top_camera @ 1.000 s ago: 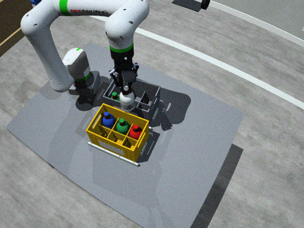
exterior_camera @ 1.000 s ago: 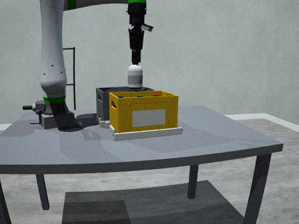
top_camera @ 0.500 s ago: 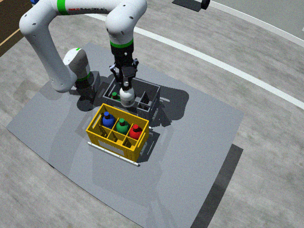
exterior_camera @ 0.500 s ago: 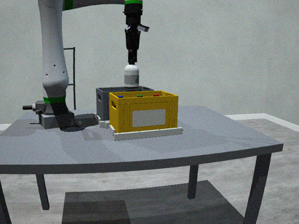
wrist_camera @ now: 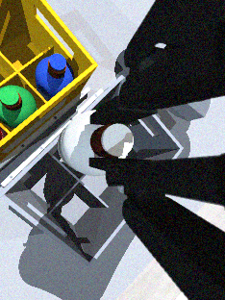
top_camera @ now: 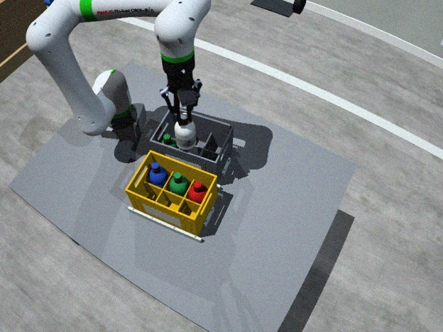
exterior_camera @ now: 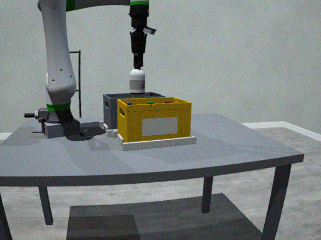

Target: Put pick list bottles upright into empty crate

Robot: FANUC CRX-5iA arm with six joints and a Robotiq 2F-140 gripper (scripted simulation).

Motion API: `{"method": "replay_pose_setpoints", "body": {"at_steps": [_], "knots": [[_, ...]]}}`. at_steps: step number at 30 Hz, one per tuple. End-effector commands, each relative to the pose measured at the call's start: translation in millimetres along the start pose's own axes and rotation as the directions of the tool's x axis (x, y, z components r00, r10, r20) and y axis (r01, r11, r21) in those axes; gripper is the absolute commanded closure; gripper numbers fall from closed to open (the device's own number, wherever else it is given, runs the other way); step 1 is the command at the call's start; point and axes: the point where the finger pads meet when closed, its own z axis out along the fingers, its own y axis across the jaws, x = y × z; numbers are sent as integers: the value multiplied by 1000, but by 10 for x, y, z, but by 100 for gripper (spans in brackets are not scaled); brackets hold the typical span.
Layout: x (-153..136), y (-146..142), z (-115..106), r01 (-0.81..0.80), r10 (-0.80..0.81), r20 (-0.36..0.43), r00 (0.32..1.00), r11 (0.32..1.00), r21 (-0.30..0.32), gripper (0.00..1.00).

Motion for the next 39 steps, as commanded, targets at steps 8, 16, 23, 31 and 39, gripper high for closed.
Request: {"method": "replay_pose_setpoints", "body": {"at_steps": [8,16,23,31,39], "knots": [[-201,-75,-8,0,0,-2,1000,1000,1,90],[-186,-74,-8,0,0,-2,1000,1000,1,90],[-167,-71,-8,0,0,-2,1000,1000,1,90],[-152,-68,-8,0,0,-2,1000,1000,1,90],[-145,-66,-8,0,0,-2,1000,1000,1,90]]}}
